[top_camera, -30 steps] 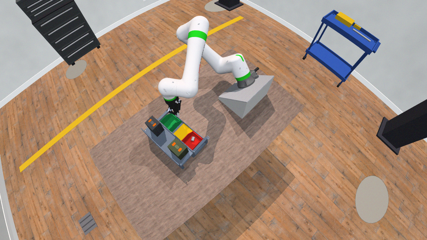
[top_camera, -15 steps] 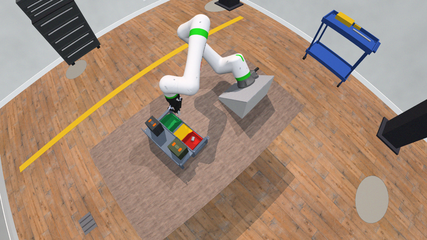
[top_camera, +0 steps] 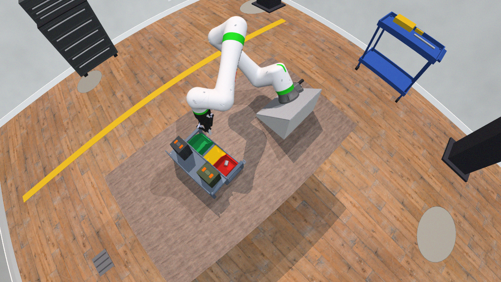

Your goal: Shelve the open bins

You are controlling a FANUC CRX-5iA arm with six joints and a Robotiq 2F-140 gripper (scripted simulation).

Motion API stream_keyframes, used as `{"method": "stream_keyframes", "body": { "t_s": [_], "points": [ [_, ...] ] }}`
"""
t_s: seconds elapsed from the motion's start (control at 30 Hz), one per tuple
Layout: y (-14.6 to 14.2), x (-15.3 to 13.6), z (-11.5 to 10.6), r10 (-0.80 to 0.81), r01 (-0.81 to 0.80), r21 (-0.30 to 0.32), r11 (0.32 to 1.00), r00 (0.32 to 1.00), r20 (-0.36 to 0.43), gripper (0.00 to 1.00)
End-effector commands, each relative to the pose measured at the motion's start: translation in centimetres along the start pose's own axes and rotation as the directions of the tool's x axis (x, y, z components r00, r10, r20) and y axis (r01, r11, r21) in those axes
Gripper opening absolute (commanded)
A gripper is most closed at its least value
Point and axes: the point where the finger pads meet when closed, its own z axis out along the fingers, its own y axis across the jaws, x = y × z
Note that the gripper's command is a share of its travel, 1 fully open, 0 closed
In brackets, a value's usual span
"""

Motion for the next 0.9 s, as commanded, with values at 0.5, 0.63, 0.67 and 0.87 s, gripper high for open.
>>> {"method": "stream_keyframes", "body": {
  "t_s": [0.5,0.63,0.67,0.87],
  "points": [
    [0.0,0.0,-4.9,0.000,0.000,0.000,1.000,1.000,0.000,0.00],
    [0.0,0.0,-5.2,0.000,0.000,0.000,1.000,1.000,0.000,0.00],
    [0.0,0.0,-5.2,0.000,0.000,0.000,1.000,1.000,0.000,0.00],
    [0.0,0.0,-5.2,0.000,0.000,0.000,1.000,1.000,0.000,0.00]
  ]
}}
